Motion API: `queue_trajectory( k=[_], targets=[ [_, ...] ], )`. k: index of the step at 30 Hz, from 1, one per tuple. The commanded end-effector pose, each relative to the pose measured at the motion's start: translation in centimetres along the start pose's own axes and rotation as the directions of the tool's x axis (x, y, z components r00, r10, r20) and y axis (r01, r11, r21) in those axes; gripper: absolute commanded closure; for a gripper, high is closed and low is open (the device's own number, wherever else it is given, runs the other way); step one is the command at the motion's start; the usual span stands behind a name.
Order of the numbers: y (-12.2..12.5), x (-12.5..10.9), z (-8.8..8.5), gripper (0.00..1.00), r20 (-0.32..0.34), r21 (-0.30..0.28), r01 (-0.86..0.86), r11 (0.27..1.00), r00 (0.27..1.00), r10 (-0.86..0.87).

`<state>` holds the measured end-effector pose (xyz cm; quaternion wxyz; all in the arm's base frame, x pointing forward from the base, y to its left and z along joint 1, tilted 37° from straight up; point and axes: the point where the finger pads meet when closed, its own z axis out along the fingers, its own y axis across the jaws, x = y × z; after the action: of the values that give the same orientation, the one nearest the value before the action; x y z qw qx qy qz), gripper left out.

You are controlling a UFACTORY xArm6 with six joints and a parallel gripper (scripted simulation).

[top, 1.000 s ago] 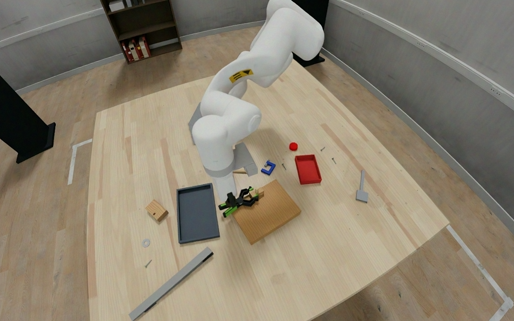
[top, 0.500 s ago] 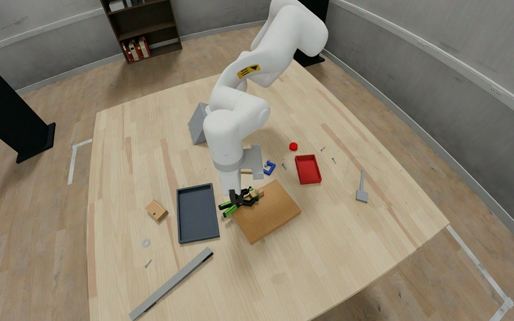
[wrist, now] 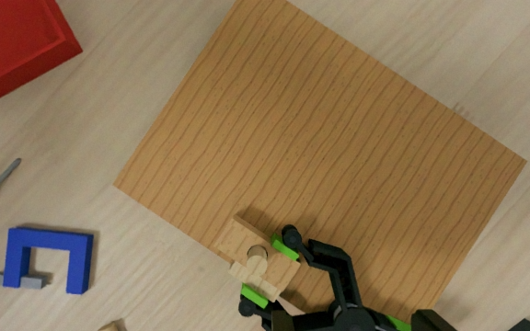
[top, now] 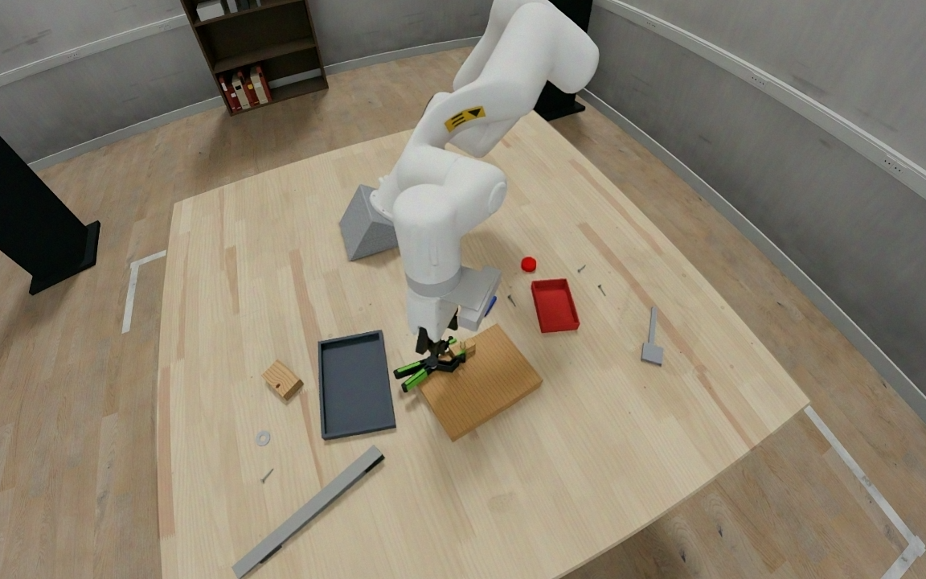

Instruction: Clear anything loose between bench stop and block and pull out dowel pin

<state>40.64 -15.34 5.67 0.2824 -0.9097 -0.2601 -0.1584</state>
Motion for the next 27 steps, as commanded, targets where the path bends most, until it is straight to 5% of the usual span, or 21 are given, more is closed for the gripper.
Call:
queue_trajectory(
  k=[1,15,27],
  targets=[
    [-1.1,0.8,-0.3,0.50,0.011,-0.008,-0.203,0.979,0.979,0.203],
    [-2.8,1.8,-0.4,0.50,0.008,-0.010,-0.478,0.878,0.878,0.478],
    [-3.3,2.1,-0.4,0.50,0.007,-0.011,-0.550,0.835,0.835,0.550]
  ],
)
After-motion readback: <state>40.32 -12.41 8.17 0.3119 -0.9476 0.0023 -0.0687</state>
